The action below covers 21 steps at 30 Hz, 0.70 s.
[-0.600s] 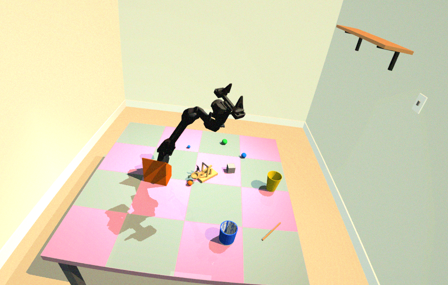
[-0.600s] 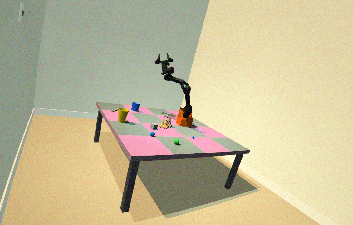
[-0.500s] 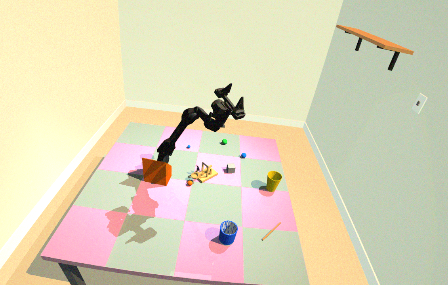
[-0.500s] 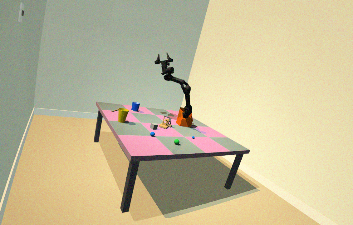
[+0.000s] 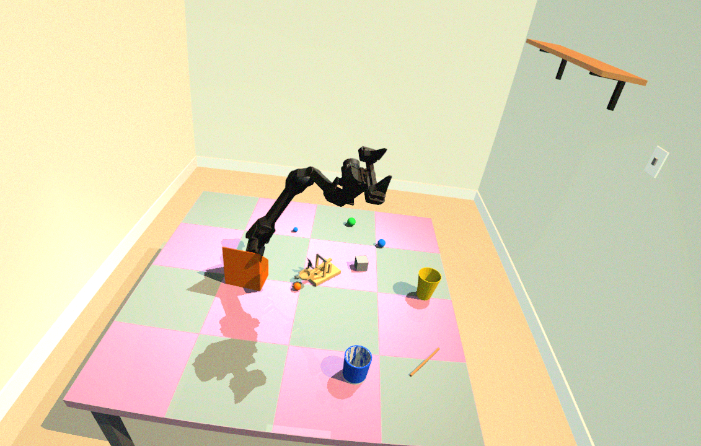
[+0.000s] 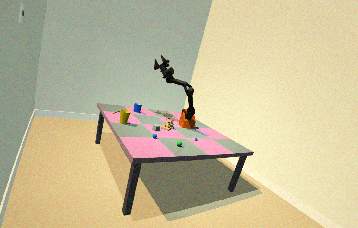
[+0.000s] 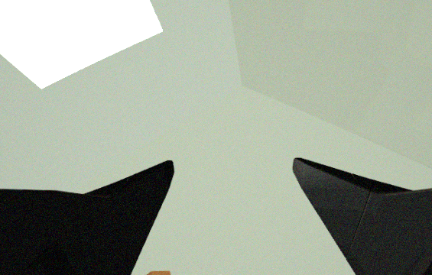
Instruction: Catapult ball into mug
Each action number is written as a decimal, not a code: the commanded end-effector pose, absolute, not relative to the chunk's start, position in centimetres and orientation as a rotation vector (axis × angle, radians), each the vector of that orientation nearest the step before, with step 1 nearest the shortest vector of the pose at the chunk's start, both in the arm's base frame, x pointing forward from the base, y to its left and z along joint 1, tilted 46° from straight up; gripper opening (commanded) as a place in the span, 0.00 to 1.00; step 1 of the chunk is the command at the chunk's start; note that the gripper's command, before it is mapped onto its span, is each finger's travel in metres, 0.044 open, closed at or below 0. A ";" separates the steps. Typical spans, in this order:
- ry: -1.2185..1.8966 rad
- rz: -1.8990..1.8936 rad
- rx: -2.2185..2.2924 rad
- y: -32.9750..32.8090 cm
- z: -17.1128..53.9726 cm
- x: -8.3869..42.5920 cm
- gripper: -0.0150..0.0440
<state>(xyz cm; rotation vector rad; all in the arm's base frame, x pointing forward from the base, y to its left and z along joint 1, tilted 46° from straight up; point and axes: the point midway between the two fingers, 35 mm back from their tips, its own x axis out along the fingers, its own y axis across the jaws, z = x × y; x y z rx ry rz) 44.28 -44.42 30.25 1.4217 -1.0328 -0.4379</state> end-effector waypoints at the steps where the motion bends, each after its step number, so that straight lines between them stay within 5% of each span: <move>1: -0.935 -0.486 1.376 -43.6 29.6 45.2 1.00; 21: -0.296 -0.631 1.074 -36.8 23.3 50.1 1.00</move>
